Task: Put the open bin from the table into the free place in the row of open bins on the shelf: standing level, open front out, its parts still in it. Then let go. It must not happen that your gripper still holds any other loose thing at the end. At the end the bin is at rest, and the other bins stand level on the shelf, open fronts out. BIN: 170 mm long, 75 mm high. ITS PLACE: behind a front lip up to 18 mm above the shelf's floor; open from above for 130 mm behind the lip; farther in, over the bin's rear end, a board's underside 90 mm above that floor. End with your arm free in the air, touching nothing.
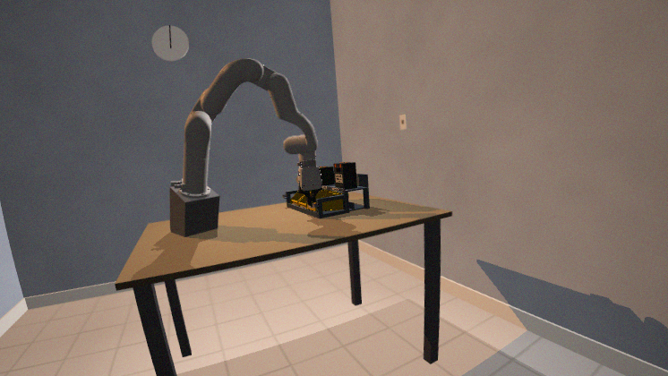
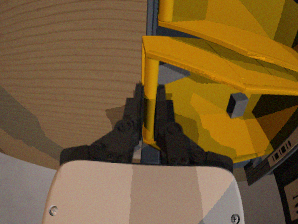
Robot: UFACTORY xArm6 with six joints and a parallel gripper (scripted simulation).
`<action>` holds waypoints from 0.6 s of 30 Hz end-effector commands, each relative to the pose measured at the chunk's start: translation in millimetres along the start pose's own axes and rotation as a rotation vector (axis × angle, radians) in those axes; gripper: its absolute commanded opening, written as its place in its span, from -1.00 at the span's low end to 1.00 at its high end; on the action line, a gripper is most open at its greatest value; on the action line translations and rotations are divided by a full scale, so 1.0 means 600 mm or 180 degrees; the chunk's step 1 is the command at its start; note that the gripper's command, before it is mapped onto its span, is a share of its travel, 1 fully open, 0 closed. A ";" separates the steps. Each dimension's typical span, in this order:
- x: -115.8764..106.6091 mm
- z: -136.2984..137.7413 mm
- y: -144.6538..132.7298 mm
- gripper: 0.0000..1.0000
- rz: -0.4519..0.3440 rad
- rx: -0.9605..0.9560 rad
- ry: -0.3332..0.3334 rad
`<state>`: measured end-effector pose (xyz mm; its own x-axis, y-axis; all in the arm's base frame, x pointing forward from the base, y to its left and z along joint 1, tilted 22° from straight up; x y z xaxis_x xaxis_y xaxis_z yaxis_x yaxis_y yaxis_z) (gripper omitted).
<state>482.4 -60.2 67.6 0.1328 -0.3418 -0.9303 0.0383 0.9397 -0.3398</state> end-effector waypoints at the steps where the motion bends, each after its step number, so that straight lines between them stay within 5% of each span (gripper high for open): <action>1: -0.002 0.002 0.000 -1.00 0.0000 0.0001 -0.0011; 18: -0.002 0.019 0.000 -1.00 0.0000 0.0001 -0.0012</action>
Point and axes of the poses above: the point where the finger pads meet when closed, its own x axis out along the fingers, its own z axis across the jaws, y = z × x, the point moved 8 cm from there along -x, back along the fingers, and after that the axes turned 2 degrees about x, right-handed, at the moved point
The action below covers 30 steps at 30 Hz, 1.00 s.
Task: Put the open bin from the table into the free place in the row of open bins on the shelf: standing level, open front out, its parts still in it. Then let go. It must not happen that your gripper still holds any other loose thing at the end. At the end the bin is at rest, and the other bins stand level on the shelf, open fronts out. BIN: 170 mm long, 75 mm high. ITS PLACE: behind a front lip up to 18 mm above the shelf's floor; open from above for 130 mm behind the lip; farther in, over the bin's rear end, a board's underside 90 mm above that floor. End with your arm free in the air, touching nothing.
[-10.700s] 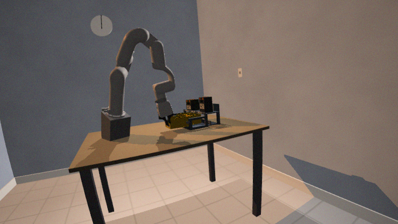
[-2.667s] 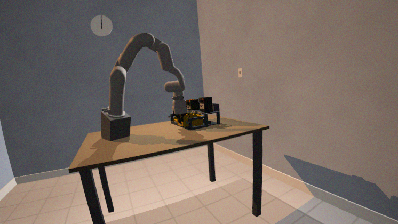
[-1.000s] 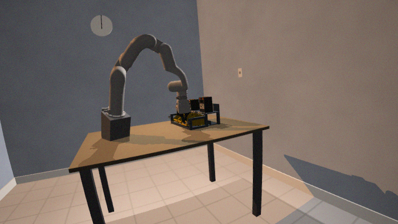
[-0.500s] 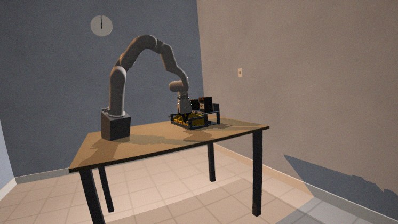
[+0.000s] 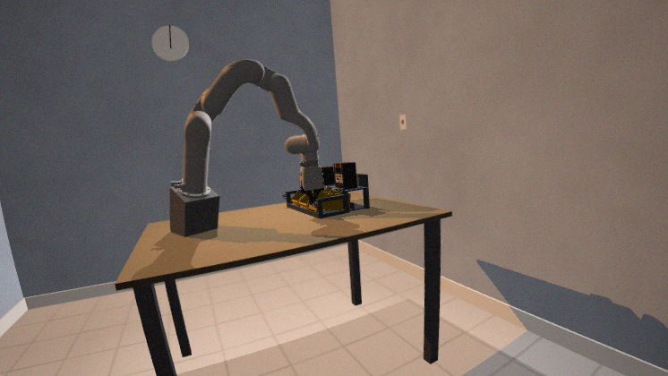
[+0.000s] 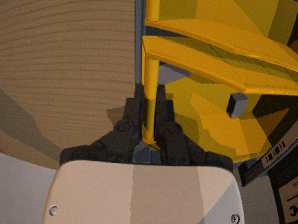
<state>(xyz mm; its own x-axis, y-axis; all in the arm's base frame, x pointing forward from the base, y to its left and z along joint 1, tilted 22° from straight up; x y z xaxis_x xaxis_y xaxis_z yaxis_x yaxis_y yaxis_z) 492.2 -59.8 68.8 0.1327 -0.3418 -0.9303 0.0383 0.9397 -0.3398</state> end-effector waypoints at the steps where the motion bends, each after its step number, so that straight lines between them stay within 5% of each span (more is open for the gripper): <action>1: -0.002 0.002 0.000 -1.00 0.0000 0.0001 -0.0012; 30: 0.011 0.019 0.000 -1.00 0.0000 0.0002 -0.0013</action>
Point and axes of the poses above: the point where the finger pads meet when closed, its own x axis out along the fingers, its own z axis across the jaws, y = z × x, the point moved 8 cm from there along -x, back along the fingers, and after that the axes turned 2 degrees about x, right-handed, at the moved point
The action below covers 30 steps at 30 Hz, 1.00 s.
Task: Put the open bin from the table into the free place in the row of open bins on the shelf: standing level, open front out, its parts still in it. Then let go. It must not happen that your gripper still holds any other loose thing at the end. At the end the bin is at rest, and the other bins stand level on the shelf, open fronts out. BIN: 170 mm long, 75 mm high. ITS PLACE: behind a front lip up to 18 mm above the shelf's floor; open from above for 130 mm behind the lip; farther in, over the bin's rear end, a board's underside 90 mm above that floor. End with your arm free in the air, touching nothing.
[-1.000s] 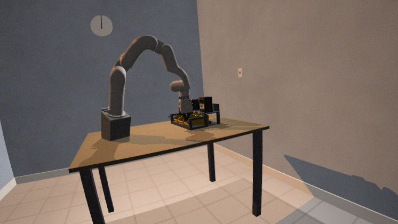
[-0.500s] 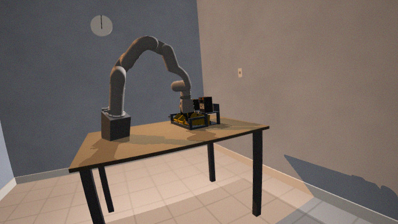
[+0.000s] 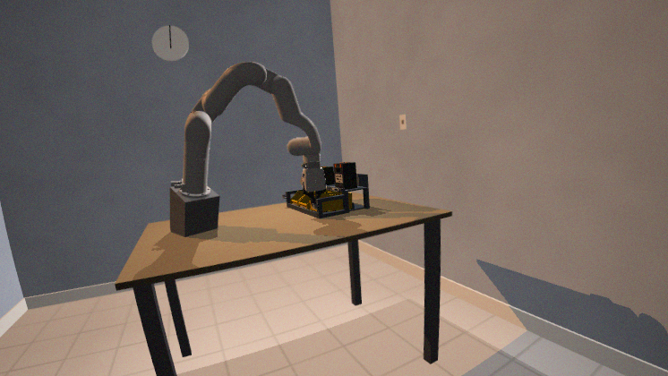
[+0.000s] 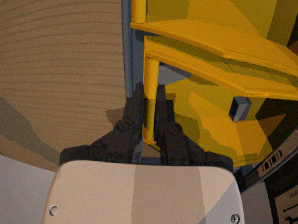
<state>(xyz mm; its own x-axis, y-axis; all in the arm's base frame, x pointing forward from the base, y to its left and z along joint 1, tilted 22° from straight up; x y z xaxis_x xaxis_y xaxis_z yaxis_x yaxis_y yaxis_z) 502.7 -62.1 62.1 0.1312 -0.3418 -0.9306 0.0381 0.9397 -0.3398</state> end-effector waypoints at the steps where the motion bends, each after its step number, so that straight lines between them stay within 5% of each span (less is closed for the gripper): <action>1: -0.003 0.003 0.000 -1.00 0.0000 0.0002 -0.0017; 30: 0.016 0.003 0.000 -1.00 0.0000 0.0002 -0.0017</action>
Point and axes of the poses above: the point where the finger pads meet when closed, its own x axis out along the fingers, its own z axis across the jaws, y = z × x, the point moved 8 cm from there along -x, back along the fingers, and after that the axes turned 2 degrees about x, right-handed, at the moved point
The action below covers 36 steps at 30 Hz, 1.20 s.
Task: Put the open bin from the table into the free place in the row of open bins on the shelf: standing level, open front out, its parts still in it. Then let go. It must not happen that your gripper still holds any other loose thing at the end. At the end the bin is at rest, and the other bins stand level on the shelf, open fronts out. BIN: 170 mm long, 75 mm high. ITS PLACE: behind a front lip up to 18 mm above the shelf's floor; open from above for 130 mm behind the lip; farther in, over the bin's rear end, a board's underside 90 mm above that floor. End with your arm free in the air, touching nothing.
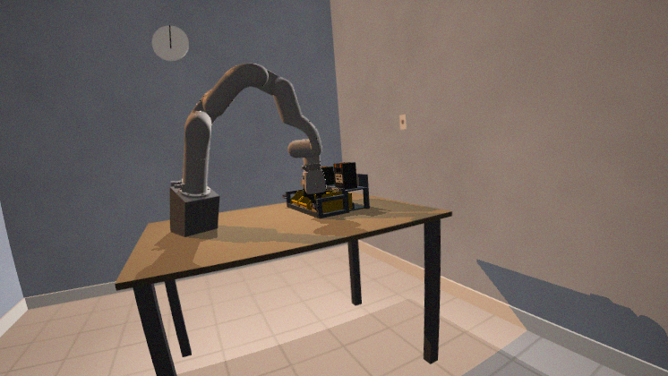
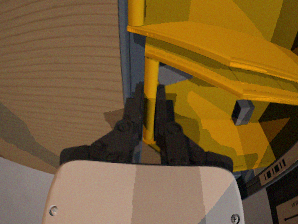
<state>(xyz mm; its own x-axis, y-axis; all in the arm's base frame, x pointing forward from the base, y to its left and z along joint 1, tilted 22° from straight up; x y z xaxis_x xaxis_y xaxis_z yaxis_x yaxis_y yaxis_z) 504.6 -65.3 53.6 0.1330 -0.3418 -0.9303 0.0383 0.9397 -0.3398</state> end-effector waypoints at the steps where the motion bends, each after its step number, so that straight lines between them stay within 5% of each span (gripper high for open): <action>1: 0.002 0.002 0.000 -1.00 0.0000 0.0001 -0.0011; 13: 0.002 0.002 0.000 -1.00 0.0000 0.0001 -0.0011; 14: 0.002 0.002 0.000 1.00 0.0000 0.0001 -0.0012; 36: 0.001 0.002 0.000 1.00 0.0000 0.0001 -0.0012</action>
<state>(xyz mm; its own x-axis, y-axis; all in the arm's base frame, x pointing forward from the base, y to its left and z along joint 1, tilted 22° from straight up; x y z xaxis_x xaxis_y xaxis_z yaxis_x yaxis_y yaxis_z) 504.8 -66.1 51.6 0.1329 -0.3418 -0.9303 0.0383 0.9397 -0.3398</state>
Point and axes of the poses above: the point where the finger pads meet when closed, its own x axis out along the fingers, its own z axis across the jaws, y = z × x, the point moved 8 cm from there along -x, back along the fingers, and after that the axes turned 2 degrees about x, right-handed, at the moved point
